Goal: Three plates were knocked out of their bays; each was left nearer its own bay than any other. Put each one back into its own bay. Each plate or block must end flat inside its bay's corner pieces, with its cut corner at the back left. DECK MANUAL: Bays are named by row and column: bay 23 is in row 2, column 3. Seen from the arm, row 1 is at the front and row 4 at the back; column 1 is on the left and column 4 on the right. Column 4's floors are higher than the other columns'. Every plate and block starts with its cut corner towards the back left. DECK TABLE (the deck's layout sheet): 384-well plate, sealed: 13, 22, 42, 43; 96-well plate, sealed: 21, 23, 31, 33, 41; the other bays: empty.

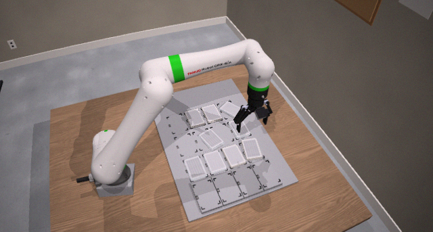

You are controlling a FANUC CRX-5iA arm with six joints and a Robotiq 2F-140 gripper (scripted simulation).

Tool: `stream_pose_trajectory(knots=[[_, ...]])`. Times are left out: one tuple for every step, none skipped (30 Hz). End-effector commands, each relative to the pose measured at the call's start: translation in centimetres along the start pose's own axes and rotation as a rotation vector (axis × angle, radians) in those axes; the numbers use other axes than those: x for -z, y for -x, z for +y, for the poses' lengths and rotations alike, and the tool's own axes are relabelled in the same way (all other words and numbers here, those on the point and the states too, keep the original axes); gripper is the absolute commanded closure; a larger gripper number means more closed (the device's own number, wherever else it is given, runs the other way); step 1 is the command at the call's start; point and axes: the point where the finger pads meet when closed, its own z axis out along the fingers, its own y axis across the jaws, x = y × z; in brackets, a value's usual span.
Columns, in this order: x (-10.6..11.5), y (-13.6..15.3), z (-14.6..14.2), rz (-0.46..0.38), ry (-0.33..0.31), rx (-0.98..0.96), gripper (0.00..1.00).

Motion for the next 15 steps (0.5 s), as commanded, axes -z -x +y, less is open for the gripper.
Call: stream_pose_trajectory(knots=[[0.1, 0.8, 0.0, 0.001, -0.003, 0.000, 0.00], [0.1, 1.2, 0.0, 0.001, -0.003, 0.000, 0.00], [0.1, 1.6, 0.0, 0.001, -0.003, 0.000, 0.00], [0.1, 2.0, 0.0, 0.001, -0.003, 0.000, 0.00], [0.1, 2.4, 0.0, 0.001, -0.003, 0.000, 0.00], [0.1, 2.8, 0.0, 0.001, -0.003, 0.000, 0.00], [0.1, 3.2, 0.0, 0.001, -0.003, 0.000, 0.00], [0.1, 3.6, 0.0, 0.001, -0.003, 0.000, 0.00], [0.1, 4.0, 0.0, 0.001, -0.003, 0.000, 0.00], [0.1, 4.4, 0.0, 0.001, -0.003, 0.000, 0.00], [0.1, 4.8, 0.0, 0.001, -0.003, 0.000, 0.00], [0.1, 5.2, 0.0, 0.001, -0.003, 0.000, 0.00], [0.1, 5.6, 0.0, 0.001, -0.003, 0.000, 0.00], [0.1, 6.0, 0.0, 0.001, -0.003, 0.000, 0.00], [0.1, 6.0, 0.0, 0.001, -0.003, 0.000, 0.00]])
